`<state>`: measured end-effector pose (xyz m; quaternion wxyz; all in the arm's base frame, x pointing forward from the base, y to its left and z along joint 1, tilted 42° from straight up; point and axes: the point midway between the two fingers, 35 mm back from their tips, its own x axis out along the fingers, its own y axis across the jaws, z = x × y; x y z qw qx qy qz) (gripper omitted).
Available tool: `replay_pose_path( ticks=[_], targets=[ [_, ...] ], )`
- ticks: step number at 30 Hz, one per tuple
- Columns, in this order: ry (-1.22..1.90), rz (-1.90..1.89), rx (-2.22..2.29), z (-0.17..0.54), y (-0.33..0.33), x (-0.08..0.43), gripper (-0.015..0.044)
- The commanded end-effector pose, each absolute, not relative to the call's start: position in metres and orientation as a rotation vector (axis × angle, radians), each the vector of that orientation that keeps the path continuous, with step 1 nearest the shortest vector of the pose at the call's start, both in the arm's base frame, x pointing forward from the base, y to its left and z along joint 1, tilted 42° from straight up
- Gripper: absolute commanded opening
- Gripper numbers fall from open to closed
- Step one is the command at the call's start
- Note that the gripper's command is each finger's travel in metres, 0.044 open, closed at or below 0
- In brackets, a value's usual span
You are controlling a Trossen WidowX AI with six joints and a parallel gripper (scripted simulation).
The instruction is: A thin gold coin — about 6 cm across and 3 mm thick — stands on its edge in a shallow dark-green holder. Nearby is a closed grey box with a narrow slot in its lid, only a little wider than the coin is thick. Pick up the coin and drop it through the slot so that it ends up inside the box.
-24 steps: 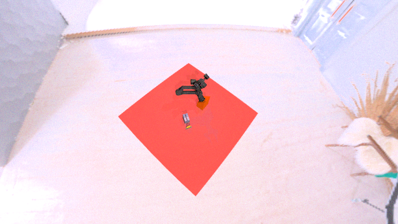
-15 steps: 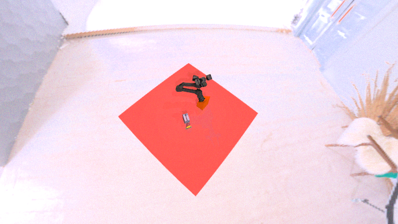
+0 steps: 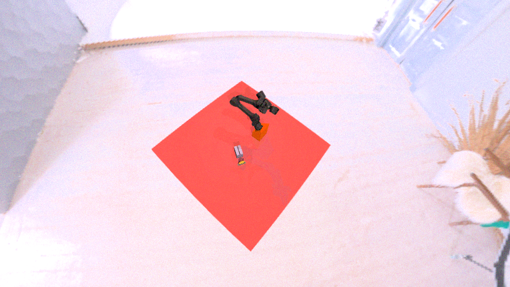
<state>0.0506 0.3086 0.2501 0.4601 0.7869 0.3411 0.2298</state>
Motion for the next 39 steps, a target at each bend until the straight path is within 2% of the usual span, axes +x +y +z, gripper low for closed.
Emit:
replay_pose_path(
  ticks=[1,9,17,26,30,39],
  targets=[
    [0.658,0.396,1.576,0.216,0.337,0.11,0.0161],
    [0.572,0.179,1.256,0.177,0.338,0.181,0.0161],
    [0.567,-0.095,0.927,0.13,0.307,0.26,0.0161],
    [0.633,-0.375,0.589,0.084,0.246,0.326,0.0161],
    [0.744,-0.562,0.368,0.052,0.194,0.355,0.0161],
    [1.079,-0.864,0.017,-0.001,0.097,0.367,0.0161]
  ],
)
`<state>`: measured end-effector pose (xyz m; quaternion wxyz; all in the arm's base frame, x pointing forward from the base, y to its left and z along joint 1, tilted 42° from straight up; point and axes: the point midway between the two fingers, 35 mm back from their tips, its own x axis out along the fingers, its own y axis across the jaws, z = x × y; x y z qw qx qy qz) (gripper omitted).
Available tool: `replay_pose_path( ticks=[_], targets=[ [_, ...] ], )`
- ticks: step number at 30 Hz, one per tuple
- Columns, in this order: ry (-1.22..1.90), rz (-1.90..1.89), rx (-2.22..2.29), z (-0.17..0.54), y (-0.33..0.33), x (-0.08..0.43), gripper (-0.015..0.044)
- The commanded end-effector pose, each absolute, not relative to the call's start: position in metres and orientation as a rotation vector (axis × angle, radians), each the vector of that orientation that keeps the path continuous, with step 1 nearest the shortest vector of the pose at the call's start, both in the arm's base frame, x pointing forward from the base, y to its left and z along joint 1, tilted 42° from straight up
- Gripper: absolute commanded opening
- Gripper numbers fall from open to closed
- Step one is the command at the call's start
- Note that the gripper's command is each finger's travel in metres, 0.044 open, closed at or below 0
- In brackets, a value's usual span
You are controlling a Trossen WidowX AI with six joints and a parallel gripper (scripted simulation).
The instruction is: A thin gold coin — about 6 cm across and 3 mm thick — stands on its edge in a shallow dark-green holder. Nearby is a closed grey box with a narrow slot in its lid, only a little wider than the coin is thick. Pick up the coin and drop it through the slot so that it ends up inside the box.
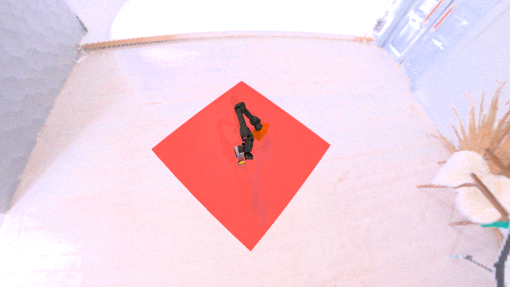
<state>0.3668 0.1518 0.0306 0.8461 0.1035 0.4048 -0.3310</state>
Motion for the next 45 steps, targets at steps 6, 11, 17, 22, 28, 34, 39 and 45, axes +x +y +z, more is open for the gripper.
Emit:
replay_pose_path(
  ticks=[6,11,17,22,28,34,39,45],
  targets=[
    [1.259,-0.97,-0.106,-0.021,0.063,0.358,0.0161],
    [1.258,-0.97,-0.106,-0.018,0.06,0.359,0.0161],
    [1.258,-0.97,-0.106,-0.02,0.058,0.359,0.0161],
    [1.257,-0.971,-0.107,-0.043,0.035,0.359,0.0161],
    [1.257,-0.972,-0.108,-0.051,0.025,0.36,0.0161],
    [1.257,-0.972,-0.108,-0.054,0.023,0.36,0.0161],
    [1.257,-0.972,-0.108,-0.059,0.018,0.36,0.0161],
    [1.257,-0.972,-0.108,-0.067,0.011,0.361,0.0161]
  ],
)
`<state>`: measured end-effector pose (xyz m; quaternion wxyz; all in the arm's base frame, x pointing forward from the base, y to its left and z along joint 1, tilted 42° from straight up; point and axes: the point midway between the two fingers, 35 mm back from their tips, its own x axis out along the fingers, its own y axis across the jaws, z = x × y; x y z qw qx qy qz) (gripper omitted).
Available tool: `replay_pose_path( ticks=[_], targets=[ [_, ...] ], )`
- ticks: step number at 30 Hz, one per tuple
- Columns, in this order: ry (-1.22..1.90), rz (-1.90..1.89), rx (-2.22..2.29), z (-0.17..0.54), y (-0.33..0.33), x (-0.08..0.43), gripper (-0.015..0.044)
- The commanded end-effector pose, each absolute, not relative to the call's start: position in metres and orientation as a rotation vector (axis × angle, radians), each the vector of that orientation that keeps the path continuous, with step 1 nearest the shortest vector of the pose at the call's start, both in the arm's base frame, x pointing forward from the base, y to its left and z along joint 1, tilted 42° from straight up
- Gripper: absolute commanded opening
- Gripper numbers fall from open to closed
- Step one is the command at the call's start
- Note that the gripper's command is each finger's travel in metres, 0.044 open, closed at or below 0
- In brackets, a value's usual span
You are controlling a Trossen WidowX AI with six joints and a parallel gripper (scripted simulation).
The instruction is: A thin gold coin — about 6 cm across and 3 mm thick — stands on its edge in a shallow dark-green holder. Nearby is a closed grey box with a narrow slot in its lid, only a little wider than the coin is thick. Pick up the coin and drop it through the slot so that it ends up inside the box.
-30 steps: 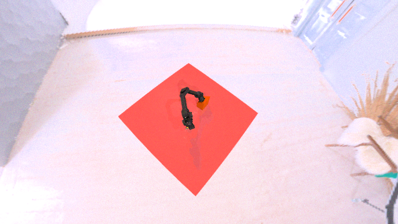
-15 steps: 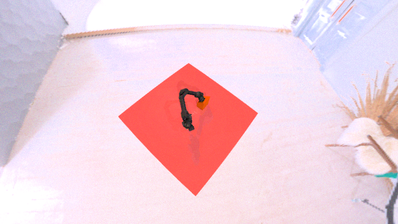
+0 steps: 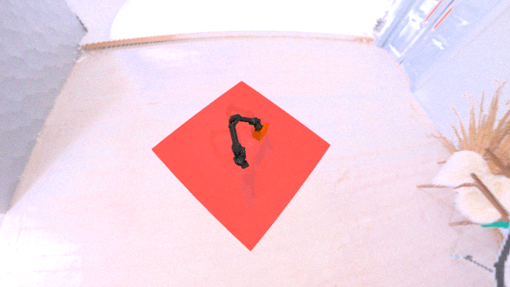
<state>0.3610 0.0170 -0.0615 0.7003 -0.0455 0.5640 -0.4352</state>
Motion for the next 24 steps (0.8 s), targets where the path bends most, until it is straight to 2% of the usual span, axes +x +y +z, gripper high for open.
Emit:
replay_pose_path(
  ticks=[1,24],
  targets=[
    [1.257,-0.972,-0.108,-0.068,0.01,0.361,0.0161],
    [1.256,-0.973,-0.109,-0.094,-0.015,0.359,0.0161]
  ],
)
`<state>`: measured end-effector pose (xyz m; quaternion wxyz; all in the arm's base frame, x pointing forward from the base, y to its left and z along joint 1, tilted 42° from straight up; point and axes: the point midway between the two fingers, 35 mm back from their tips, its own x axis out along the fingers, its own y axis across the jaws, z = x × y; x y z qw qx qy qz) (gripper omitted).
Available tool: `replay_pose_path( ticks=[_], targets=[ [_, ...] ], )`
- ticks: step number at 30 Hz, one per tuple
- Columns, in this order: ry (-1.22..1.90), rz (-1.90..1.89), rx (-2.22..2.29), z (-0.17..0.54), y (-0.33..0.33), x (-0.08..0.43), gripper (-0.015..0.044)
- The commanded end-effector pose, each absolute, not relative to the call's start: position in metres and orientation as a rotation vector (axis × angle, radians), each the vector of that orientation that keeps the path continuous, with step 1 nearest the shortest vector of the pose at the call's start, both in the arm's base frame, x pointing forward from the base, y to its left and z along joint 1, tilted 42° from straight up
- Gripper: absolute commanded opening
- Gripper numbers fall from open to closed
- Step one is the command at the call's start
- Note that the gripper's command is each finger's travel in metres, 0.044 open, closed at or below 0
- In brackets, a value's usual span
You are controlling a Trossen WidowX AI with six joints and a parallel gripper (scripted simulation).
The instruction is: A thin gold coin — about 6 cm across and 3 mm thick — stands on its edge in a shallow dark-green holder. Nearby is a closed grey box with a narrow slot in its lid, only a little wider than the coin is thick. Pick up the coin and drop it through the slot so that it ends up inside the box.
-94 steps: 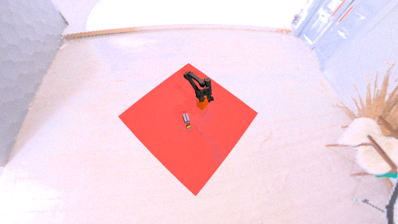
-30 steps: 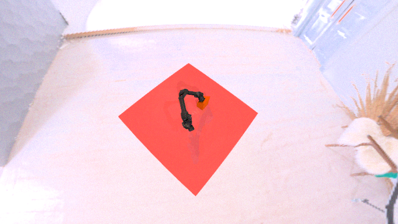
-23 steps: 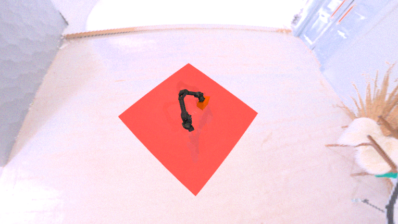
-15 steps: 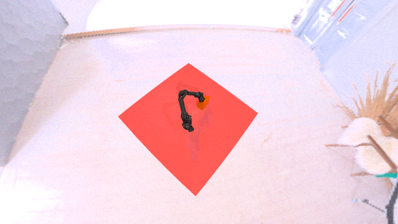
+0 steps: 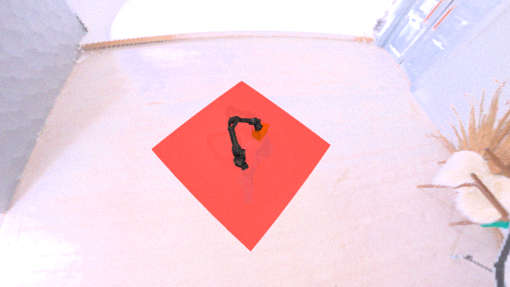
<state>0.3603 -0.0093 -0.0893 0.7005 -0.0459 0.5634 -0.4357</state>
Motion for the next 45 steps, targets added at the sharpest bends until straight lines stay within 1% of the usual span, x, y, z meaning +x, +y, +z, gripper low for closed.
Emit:
replay_pose_path(
  ticks=[1,5,11,24,45],
  targets=[
    [1.256,-0.973,-0.11,-0.096,-0.016,0.359,0.0161],
    [1.256,-0.974,-0.11,-0.098,-0.019,0.358,0.0161],
    [1.256,-0.974,-0.11,-0.098,-0.019,0.358,0.0003],
    [1.256,-0.973,-0.11,-0.097,-0.018,0.359,0.0],
    [1.258,-0.97,-0.106,-0.06,0.018,0.363,0.0]
  ],
)
